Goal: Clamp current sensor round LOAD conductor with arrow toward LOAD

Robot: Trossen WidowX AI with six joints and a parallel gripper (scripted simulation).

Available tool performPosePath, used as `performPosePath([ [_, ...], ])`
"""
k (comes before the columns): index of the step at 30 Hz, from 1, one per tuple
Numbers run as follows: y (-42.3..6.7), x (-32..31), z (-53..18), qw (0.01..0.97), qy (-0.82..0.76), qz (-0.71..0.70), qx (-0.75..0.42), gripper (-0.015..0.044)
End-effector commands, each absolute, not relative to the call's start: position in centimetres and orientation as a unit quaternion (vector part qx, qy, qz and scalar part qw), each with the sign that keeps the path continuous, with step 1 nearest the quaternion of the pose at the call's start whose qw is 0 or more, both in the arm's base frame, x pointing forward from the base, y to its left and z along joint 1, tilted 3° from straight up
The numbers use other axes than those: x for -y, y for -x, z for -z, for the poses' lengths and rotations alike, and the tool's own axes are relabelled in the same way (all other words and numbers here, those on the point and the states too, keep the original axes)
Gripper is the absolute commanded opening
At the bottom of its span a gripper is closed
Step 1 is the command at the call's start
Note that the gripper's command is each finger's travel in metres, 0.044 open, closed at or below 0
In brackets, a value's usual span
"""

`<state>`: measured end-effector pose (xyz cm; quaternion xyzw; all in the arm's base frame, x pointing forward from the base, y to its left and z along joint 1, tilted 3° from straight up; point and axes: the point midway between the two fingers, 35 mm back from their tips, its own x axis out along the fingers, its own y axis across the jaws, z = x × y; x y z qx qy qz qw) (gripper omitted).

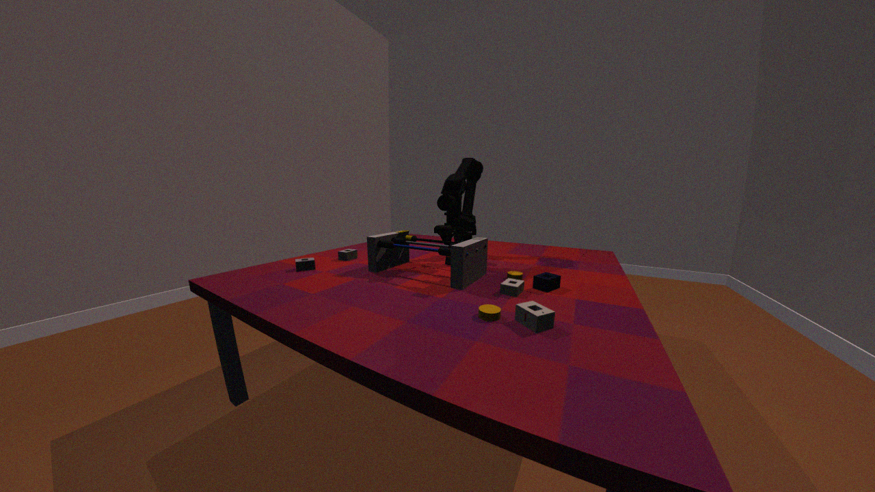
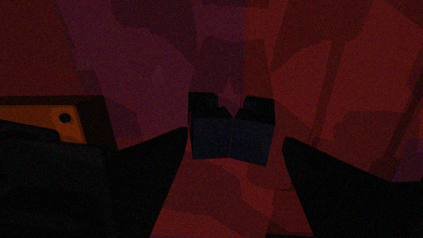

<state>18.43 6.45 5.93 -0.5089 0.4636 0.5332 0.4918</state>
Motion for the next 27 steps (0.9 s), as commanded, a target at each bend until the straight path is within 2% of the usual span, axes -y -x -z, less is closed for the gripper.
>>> performPosePath([
  [1, -18.4, -6.5, -6.0, 0.492, 0.509, -0.533, -0.463, 0.03],
  [16, -18.4, -6.5, -6.0, 0.492, 0.509, -0.533, -0.463, 0.02],
  [23, -18.8, -6.5, -7.8, 0.492, 0.508, -0.533, -0.464, 0.0016],
  [24, -18.9, -6.5, -8.3, 0.492, 0.508, -0.533, -0.464, 0.0],
  [27, -19.1, -6.4, -9.6, 0.492, 0.508, -0.534, -0.464, 0.0],
])
